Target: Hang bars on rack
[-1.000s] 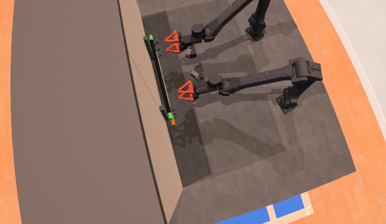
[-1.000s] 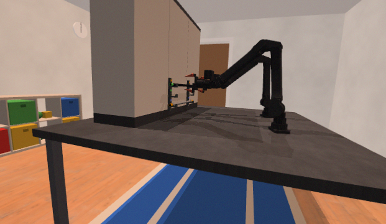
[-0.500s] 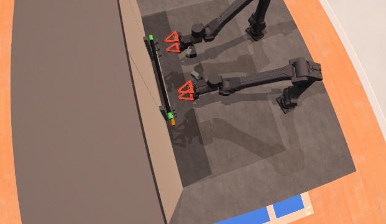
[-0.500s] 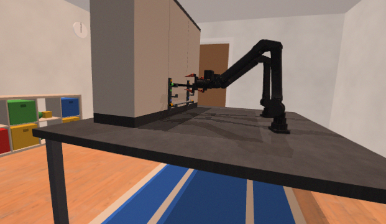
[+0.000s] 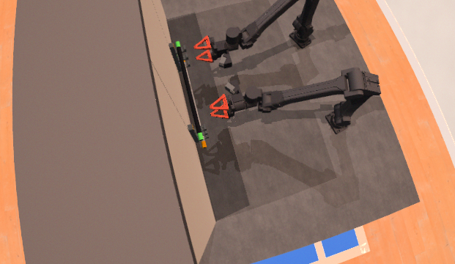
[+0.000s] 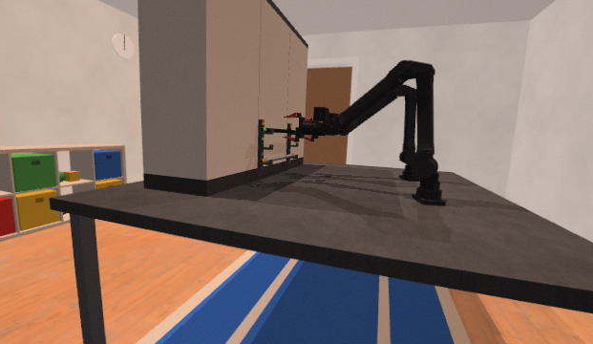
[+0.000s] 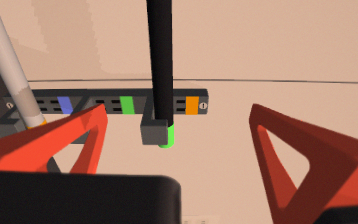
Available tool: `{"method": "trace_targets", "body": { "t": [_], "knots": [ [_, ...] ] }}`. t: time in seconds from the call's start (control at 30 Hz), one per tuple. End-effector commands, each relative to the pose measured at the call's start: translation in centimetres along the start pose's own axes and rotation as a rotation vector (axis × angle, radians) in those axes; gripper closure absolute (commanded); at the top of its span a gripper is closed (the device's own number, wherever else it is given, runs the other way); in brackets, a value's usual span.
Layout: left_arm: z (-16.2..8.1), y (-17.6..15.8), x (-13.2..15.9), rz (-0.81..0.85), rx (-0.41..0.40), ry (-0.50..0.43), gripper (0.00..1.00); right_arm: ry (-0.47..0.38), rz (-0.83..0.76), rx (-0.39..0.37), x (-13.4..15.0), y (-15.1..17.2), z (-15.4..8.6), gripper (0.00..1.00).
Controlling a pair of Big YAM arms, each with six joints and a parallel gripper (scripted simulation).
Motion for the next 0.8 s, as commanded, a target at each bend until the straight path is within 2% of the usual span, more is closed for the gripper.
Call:
{"method": "trace_targets", "body": {
  "t": [0.0, 0.77],
  "knots": [
    [1.14, 4.61, 0.63, -0.047, -0.087, 0.013, 0.0, 0.01, 0.02, 0.065, 0.52, -3.52, 1.0, 0.0],
    [1.2, 3.96, 0.88, -0.047, -0.083, 0.013, 0.16, 0.01, 0.021, 0.066, 0.3, -3.04, 1.16, 0.16]
  ]
}}
Point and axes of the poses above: on each arm, the point where the finger pads meet when closed, its own z axis out along the fingers, its own y axis across the jaws, x = y × z, the point moved 9 cm from there along -z, back along the fingers, and after that the axes turned 2 degrees about z, right-handed, at the moved point
